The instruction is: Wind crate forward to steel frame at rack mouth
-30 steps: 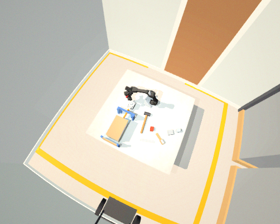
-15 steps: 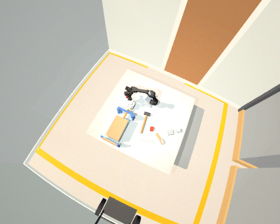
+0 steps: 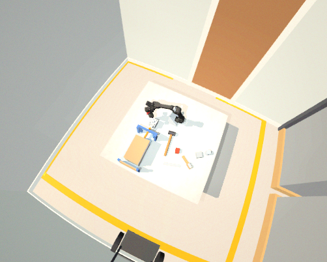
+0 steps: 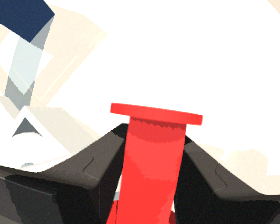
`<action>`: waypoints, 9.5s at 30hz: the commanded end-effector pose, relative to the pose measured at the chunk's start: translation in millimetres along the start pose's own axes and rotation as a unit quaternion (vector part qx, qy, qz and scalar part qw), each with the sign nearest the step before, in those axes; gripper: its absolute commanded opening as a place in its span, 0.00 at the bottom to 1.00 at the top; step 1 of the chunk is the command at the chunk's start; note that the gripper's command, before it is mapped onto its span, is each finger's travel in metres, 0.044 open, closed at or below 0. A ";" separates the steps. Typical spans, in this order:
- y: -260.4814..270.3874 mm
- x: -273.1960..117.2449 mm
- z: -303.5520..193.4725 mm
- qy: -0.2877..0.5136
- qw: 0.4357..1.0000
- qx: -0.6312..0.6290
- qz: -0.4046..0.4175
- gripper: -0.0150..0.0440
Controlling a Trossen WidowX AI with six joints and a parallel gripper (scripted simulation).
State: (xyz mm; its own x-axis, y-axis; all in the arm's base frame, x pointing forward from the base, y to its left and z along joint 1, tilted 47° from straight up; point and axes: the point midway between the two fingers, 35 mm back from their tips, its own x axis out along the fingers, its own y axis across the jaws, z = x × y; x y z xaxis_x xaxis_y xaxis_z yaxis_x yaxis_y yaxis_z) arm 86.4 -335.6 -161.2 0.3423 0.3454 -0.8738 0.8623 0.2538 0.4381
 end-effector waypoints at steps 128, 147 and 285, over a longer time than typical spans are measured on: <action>152.5 16.8 30.6 0.002 1.000 -0.001 0.007 0.25; 172.9 8.2 12.0 0.003 1.000 -0.001 0.007 0.25; 87.6 -58.7 -132.6 0.006 1.000 0.001 0.004 0.25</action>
State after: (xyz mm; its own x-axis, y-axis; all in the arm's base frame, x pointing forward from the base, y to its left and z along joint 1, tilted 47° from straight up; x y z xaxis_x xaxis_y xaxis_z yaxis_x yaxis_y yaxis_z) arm 111.7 -211.2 -33.4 0.3907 0.3636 -0.8457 0.8337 0.2497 0.4925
